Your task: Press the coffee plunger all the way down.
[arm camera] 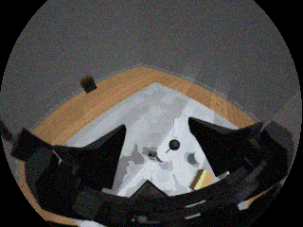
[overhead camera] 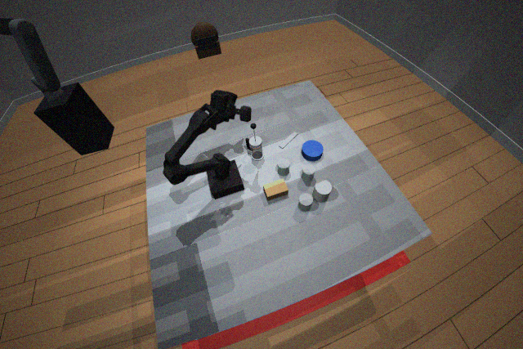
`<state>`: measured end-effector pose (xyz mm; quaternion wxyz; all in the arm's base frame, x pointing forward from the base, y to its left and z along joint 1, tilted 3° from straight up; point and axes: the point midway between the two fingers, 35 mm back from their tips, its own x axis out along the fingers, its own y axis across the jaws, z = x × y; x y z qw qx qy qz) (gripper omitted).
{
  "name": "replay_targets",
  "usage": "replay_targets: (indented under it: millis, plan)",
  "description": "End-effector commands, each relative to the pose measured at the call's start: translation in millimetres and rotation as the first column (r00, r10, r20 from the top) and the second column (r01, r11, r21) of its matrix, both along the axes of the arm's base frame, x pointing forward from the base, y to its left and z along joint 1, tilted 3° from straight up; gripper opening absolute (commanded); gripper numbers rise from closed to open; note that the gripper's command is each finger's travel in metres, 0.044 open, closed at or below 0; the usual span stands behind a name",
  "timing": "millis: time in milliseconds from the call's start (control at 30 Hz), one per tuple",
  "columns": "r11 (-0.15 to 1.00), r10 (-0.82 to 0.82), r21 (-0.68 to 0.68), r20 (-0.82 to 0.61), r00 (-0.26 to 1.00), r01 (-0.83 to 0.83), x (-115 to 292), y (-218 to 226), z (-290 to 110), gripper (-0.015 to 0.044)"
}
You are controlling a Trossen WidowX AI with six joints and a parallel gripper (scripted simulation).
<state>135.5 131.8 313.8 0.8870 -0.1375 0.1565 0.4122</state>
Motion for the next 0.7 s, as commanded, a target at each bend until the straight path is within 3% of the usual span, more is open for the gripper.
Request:
replay_targets:
  millis: [0, 300, 667]
  plan:
    - [0.942, -0.328, 0.033, -0.13, 0.936, 0.335, 7, -46, -23, 0.044]
    - [0.942, -0.328, 0.033, -0.13, 0.936, 0.335, 12, -42, -80, 0.044]
    - [0.942, -0.328, 0.034, -0.129, 0.936, 0.335, 20, -37, -83, 0.044]
